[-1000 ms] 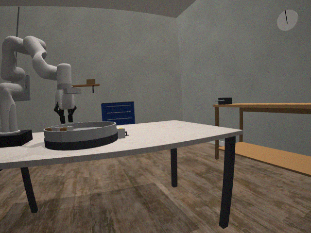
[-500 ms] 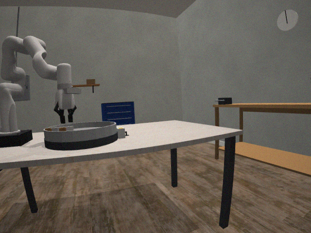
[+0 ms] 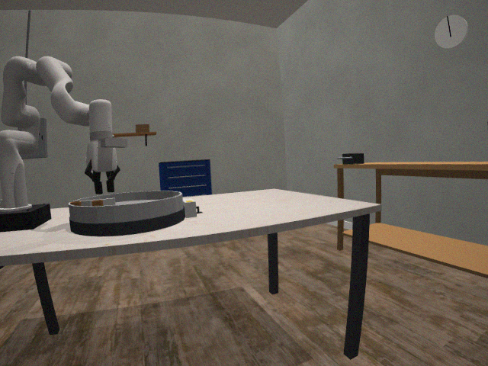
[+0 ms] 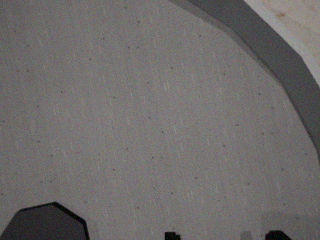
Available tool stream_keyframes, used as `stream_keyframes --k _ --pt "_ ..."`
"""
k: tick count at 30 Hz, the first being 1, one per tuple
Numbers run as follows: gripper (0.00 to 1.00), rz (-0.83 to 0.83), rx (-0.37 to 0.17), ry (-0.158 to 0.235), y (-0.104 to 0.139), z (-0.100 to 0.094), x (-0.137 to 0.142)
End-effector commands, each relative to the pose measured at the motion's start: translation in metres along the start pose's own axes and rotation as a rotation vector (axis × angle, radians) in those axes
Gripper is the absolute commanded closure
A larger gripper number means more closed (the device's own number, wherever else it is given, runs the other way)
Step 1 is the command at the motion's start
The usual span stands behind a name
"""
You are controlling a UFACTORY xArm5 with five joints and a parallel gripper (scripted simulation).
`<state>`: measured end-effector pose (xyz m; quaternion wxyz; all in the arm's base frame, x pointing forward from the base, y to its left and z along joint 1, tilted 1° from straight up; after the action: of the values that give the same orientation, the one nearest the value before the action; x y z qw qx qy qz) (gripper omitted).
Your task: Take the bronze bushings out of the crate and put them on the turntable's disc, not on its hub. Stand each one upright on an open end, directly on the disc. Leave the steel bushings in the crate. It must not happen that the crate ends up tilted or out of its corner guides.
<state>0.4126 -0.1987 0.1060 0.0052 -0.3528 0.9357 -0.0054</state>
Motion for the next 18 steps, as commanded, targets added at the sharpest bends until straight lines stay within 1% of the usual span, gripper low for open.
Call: stream_keyframes --k 1,10,18 --pt "0.52 0.002 0.004 -0.002 -0.001 -0.001 -0.001" --pt "0.52 0.019 0.004 -0.002 0.002 -0.001 -0.002" --pt "0.52 0.068 0.004 -0.002 0.01 -0.001 -0.006"
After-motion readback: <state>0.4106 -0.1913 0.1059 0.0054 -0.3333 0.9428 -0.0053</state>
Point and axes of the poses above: the point where the finger pads meet when closed, its own z axis out along the fingers, its own x axis across the jaws, y = z × x, the point moved 3 cm from there along -z, back along the fingers, and after that the axes turned 5 degrees about z, right-handed, at the moved point
